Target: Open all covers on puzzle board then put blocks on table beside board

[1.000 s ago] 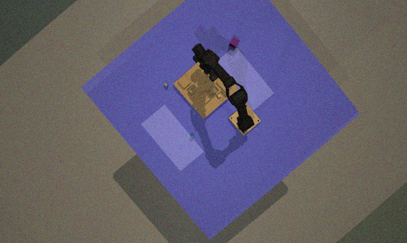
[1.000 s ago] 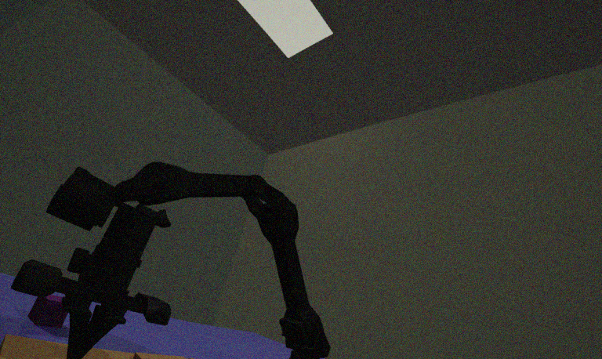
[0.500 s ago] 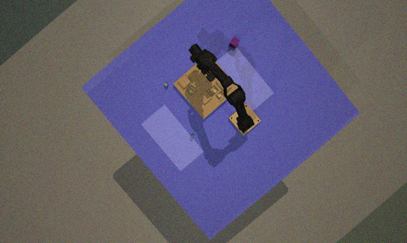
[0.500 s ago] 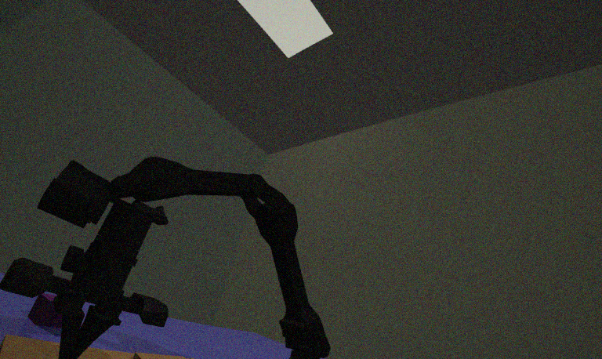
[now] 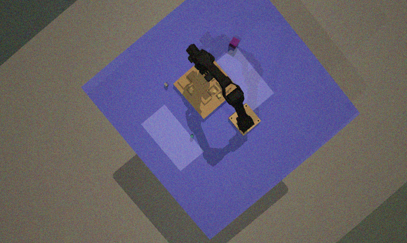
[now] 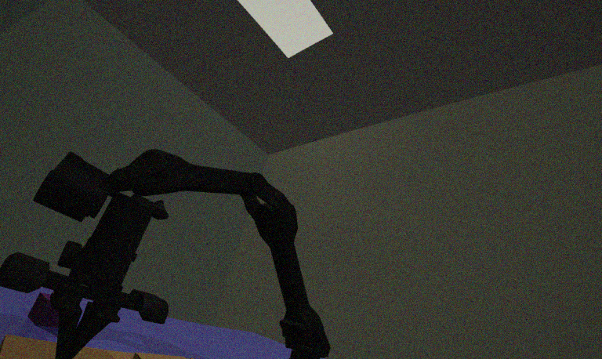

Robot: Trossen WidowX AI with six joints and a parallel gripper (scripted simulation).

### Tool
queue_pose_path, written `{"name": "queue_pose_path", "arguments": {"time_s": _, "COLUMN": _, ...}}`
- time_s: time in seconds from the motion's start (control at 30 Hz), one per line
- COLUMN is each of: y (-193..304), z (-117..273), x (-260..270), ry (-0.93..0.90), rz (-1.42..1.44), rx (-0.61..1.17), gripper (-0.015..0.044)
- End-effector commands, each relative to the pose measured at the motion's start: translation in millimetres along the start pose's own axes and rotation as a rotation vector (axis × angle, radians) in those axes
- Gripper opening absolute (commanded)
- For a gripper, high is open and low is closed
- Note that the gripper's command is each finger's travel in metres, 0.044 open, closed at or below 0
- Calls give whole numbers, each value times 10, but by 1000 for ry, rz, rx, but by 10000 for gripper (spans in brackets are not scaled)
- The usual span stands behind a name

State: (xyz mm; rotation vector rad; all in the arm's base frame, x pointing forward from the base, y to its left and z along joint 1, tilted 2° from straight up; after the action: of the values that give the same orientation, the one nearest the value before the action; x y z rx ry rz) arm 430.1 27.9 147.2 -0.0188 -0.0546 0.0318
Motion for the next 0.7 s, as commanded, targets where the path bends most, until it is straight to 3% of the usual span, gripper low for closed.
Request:
{"name": "queue_pose_path", "arguments": {"time_s": 0.0, "y": 5, "z": 64, "x": 11, "ry": -3, "rz": -5, "rx": 2, "gripper": 0}}
{"name": "queue_pose_path", "arguments": {"time_s": 0.67, "y": 8, "z": 324, "x": 18, "ry": -3, "rz": -5, "rx": 2, "gripper": 0}}
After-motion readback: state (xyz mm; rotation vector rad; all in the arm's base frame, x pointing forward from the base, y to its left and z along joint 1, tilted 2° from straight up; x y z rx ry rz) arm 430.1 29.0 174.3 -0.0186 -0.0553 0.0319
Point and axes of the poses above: the point midway between the two fingers, 35 mm back from their tips, its own z axis back along the fingers, its own x axis across the jaws, y = z × x, the point moved 8 cm from there along z, back along the fingers, and after that the axes turned 5 degrees about -z, right-handed, at the moved point
